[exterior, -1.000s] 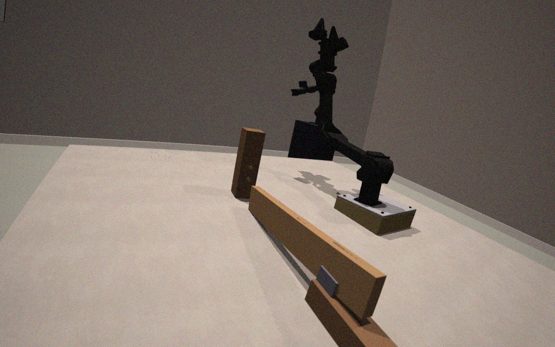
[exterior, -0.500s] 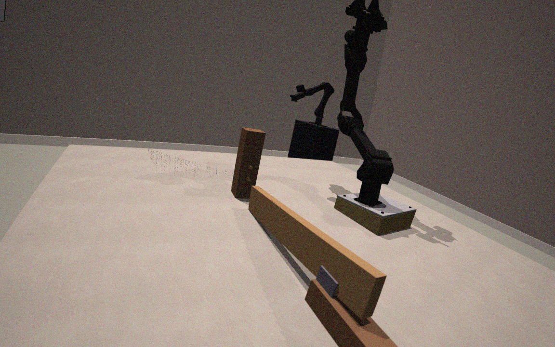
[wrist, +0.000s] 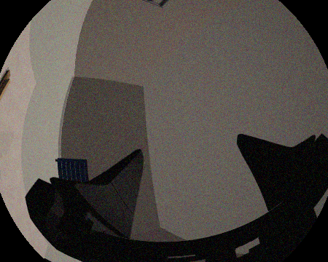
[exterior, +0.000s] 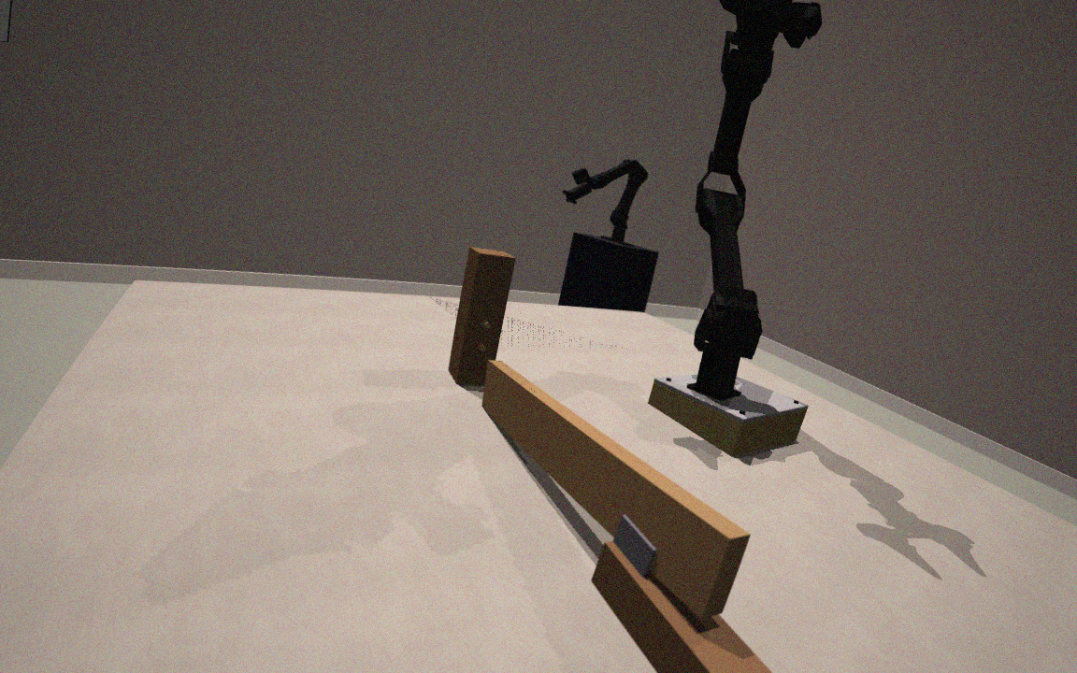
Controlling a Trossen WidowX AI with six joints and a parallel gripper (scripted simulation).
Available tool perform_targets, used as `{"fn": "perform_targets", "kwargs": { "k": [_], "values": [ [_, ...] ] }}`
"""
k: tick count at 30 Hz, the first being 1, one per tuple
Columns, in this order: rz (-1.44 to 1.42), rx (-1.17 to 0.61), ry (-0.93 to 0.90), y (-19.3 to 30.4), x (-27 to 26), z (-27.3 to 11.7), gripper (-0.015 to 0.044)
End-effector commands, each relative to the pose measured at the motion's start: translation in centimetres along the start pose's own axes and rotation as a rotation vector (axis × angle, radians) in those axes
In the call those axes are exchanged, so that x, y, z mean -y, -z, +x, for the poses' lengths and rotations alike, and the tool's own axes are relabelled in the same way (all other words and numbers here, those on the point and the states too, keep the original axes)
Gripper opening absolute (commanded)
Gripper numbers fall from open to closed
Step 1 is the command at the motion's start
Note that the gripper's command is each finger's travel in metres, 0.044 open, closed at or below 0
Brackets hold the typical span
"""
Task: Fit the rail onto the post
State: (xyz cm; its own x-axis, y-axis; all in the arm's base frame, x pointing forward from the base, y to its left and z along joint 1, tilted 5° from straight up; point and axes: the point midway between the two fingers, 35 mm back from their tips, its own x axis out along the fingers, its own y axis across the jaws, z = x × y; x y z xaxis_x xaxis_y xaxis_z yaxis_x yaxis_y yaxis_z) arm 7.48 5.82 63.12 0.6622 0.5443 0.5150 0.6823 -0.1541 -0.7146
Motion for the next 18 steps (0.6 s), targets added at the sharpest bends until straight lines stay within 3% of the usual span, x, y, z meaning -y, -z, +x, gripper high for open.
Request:
{"fn": "perform_targets", "kwargs": {
  "k": [1, 10, 18],
  "values": [
    [0.043, 0.034, -0.185, -2.5, -5.2, 3.7, 0.044],
    [0.159, 0.029, -0.587, -5.5, -18.3, 8.3, 0.044],
    [0.297, -0.034, -0.97, -6.6, -31.5, 8.0, 0.044]
  ]
}}
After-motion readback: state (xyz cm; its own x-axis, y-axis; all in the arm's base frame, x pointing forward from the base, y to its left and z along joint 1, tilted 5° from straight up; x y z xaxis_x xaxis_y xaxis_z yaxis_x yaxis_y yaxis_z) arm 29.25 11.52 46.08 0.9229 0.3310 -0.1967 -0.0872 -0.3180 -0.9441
